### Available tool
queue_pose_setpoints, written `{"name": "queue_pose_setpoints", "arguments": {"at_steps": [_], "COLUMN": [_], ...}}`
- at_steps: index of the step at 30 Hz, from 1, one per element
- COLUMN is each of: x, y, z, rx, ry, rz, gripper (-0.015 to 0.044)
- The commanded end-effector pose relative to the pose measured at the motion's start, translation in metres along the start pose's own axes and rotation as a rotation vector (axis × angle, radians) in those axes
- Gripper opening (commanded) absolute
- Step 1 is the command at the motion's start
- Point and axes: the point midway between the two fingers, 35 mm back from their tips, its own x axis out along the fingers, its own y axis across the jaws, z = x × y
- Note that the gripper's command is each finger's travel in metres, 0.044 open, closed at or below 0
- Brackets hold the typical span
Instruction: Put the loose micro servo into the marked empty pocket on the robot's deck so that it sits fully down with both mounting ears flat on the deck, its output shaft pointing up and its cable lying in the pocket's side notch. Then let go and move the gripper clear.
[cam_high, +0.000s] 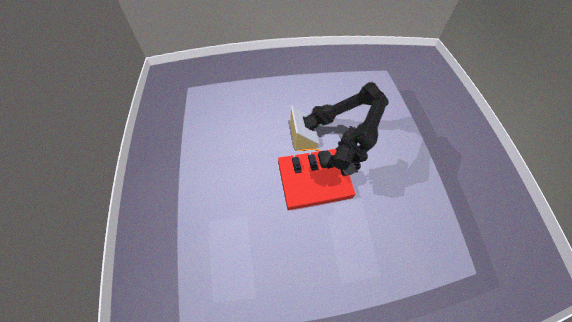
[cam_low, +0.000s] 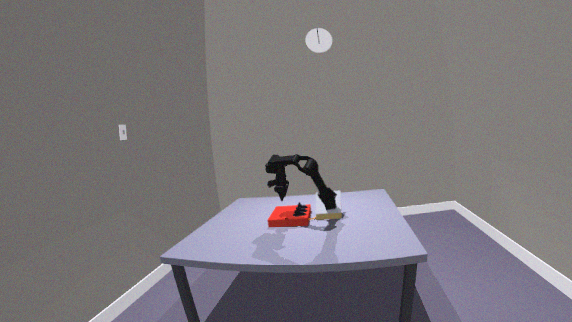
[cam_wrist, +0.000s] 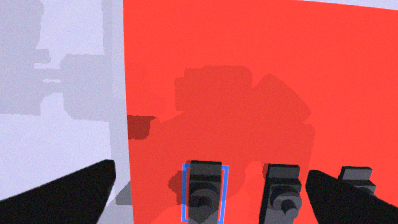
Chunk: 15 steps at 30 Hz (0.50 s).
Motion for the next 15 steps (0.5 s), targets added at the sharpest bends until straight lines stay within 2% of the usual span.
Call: {"name": "queue_pose_setpoints", "arguments": {"at_steps": [1,4,15], "x": [-0.019,-0.036,-0.036], "y": [-0.002,-0.002,-0.002], "z": [0.0,-0.004,-0.004], "rx": [0.035,0.065,0.065], "ry": [-0.027,-0.053,-0.053], "rz": [-0.01,-0.021,-0.021], "gripper": [0.044,0.044,0.044]}}
